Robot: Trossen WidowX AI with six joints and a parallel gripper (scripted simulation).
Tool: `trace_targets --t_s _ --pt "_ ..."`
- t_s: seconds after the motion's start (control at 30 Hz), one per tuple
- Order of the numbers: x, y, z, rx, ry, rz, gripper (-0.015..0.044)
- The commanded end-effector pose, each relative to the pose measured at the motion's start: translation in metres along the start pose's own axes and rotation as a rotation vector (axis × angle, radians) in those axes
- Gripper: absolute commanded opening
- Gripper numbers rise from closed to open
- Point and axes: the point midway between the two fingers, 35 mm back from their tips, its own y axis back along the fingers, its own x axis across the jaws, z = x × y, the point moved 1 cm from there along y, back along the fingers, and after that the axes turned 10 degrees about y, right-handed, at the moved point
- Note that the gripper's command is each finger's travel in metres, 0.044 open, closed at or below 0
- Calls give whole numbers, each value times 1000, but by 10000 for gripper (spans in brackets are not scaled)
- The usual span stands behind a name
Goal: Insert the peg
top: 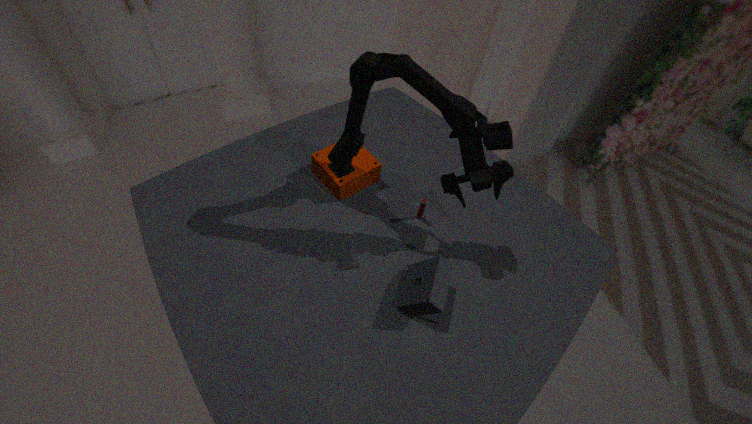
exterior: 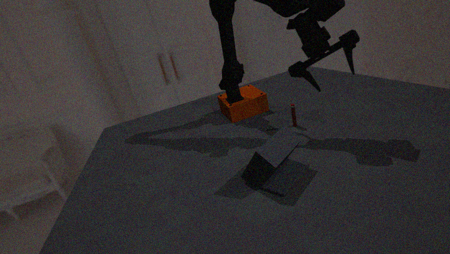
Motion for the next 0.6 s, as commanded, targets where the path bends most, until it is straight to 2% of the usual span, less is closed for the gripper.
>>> trace_targets --t_s 0.0,0.43,0.57 --pt "-27 -2 -18 92 51 -77 440" --pt "-111 15 -76 421 174 -306 440" --pt "-115 17 -80 439 177 -317 440"
